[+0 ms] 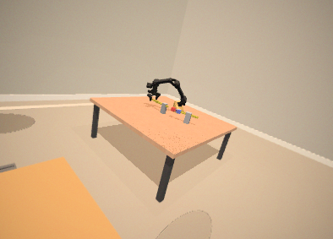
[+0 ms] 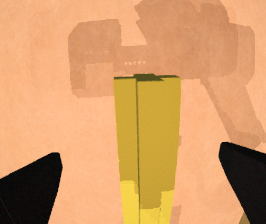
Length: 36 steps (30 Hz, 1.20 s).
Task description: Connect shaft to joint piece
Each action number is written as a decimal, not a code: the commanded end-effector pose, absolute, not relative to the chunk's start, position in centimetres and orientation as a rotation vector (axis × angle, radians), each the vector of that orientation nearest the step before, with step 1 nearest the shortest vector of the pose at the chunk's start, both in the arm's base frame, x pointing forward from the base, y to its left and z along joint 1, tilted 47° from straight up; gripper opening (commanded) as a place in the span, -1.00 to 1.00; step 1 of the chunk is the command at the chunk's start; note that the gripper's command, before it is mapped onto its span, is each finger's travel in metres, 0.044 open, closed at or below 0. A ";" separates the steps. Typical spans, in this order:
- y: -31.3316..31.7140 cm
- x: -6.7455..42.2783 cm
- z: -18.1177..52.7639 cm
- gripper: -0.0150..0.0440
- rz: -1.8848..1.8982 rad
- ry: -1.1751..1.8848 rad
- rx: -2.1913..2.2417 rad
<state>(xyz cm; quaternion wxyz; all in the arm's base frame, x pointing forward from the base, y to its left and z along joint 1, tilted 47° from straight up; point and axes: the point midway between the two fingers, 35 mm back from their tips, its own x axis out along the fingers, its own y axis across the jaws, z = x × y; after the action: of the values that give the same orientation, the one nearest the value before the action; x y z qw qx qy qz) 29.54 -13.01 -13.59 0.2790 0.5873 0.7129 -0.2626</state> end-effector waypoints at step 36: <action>-11.8 29.2 -14.7 -0.26 -0.704 1.919 1.585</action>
<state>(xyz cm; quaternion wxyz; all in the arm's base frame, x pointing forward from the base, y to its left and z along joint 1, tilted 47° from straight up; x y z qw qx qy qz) 29.25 -11.83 -14.67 0.2758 0.5879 0.7139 -0.2619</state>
